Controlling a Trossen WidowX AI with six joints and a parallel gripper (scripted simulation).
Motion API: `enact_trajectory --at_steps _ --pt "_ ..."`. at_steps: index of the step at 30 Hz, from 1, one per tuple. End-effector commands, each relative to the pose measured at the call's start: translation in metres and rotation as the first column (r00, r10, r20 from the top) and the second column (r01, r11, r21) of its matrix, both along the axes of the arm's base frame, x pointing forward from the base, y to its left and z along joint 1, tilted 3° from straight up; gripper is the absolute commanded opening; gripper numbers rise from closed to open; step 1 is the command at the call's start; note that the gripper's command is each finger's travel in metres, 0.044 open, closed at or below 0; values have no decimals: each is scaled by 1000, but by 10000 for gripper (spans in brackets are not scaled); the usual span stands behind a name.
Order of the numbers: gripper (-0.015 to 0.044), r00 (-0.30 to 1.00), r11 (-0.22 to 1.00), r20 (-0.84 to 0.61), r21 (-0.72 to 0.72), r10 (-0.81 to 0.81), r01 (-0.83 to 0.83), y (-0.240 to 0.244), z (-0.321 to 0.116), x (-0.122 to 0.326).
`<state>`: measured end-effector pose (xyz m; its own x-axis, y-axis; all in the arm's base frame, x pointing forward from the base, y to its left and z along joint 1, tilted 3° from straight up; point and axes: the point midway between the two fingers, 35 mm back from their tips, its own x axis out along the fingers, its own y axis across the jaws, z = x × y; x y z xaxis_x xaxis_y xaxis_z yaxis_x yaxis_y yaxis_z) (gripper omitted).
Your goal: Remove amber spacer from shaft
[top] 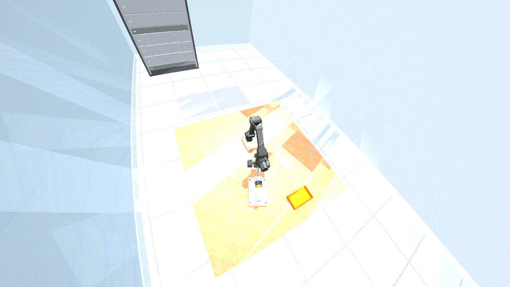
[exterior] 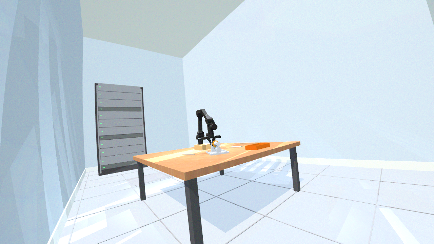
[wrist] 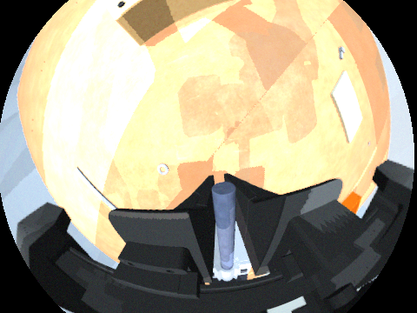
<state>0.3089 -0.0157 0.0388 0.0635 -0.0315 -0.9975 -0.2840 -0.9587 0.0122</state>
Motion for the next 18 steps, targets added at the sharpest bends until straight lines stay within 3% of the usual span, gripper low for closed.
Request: enact_trajectory --at_steps 1,18 --pt "0 1000 1000 -1 3 -3 3 1 1 -2" --pt "0 1000 1000 -1 3 -3 3 1 1 -3"
